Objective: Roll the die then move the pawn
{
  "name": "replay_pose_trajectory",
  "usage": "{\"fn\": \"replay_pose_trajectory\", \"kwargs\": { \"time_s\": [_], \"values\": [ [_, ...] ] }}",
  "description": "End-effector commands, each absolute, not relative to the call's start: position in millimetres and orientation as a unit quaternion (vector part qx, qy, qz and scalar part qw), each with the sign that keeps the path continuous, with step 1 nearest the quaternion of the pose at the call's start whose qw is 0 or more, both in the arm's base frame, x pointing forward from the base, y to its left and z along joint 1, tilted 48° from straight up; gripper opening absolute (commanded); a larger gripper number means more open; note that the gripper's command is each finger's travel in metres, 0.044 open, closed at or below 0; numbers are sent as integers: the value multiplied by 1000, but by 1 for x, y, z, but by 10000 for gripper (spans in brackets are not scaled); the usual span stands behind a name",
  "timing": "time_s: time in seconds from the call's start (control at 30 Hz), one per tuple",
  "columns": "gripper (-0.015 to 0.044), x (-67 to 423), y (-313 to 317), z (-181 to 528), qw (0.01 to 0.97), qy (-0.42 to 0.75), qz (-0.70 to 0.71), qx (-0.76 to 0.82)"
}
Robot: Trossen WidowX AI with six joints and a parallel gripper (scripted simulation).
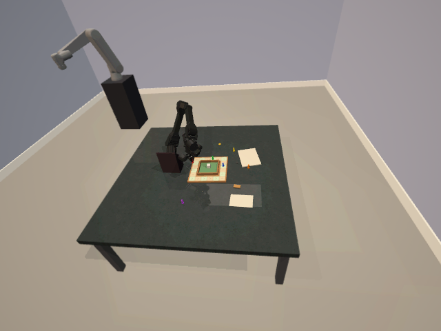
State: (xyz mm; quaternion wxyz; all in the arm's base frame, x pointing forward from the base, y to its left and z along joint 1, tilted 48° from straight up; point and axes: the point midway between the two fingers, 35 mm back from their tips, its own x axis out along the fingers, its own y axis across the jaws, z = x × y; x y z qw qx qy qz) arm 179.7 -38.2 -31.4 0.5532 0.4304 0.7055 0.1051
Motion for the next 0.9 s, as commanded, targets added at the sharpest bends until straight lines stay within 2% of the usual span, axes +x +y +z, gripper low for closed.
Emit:
{"fn": "replay_pose_trajectory", "kwargs": {
  "time_s": [0.0,0.87],
  "values": [
    [0,188,-38,-46,551,706,105,433],
    [0,216,-16,-127,551,705,107,433]
  ]
}}
